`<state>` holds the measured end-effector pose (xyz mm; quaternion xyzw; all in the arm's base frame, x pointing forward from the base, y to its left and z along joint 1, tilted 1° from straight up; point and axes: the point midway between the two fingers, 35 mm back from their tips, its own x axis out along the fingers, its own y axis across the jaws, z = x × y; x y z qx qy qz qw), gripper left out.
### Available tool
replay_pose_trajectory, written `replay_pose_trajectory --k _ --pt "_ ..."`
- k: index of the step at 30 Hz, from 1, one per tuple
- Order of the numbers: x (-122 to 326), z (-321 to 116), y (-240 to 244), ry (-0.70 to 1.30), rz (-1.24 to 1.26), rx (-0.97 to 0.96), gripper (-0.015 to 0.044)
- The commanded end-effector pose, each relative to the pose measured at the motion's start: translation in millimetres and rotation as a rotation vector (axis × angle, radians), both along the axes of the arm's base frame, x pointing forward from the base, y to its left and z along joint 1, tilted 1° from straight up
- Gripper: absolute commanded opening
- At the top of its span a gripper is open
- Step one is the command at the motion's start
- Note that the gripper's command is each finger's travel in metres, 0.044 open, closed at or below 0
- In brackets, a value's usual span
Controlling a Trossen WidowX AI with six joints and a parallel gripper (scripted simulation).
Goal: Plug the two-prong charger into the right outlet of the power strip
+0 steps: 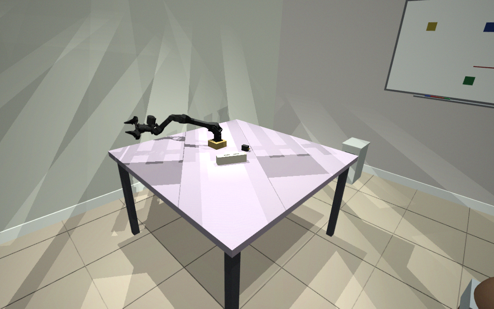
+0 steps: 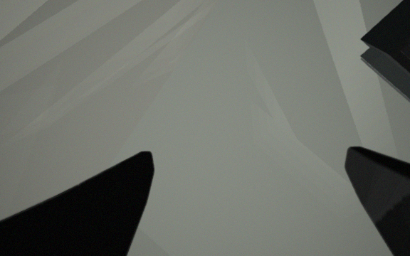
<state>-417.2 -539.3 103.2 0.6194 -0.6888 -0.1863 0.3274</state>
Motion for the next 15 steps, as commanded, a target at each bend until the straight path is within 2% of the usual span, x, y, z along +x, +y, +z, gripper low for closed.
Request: replay_pose_trajectory --k 1,2,15 --pt "0.8 0.1 -0.7 0.001 0.001 0.001 0.0426" --pt "3.4 0.3 -2.9 0.002 0.004 0.003 0.044" --pt "75.5 7.3 -54.5 0.047 0.083 0.056 0.044"
